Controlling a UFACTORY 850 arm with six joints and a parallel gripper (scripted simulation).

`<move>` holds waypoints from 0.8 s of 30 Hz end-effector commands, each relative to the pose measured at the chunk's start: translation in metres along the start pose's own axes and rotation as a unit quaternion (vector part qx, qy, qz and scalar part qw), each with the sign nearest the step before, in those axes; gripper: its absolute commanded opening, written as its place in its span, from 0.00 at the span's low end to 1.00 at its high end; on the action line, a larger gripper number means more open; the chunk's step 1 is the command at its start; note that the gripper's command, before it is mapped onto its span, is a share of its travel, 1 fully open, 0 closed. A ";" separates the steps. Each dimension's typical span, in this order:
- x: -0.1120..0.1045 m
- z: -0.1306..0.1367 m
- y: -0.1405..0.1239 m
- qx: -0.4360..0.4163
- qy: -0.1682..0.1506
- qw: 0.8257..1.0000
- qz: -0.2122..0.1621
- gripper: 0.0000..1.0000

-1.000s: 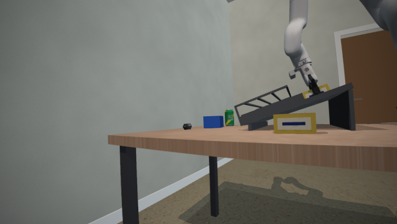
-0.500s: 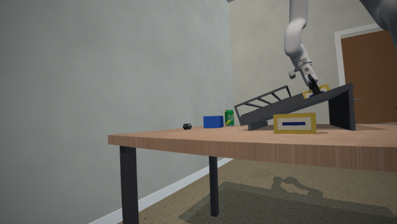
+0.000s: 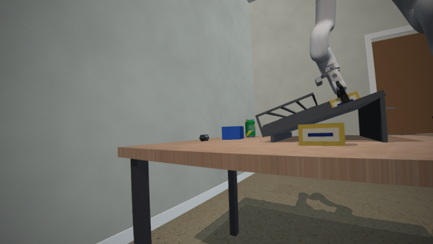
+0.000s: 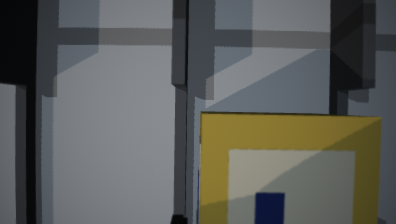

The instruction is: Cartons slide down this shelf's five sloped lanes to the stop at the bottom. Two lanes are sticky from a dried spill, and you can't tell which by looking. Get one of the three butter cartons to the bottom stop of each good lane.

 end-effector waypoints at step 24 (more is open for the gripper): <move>-0.001 0.000 0.000 0.000 0.000 1.000 0.001 0.89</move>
Point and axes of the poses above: the point where the finger pads meet when closed, its own x axis out along the fingers, its own z axis across the jaws, y = z × x, the point moved 4 cm from there along -x, back along the fingers, and after that the axes turned 8 degrees about -x, right-handed, at the moved point
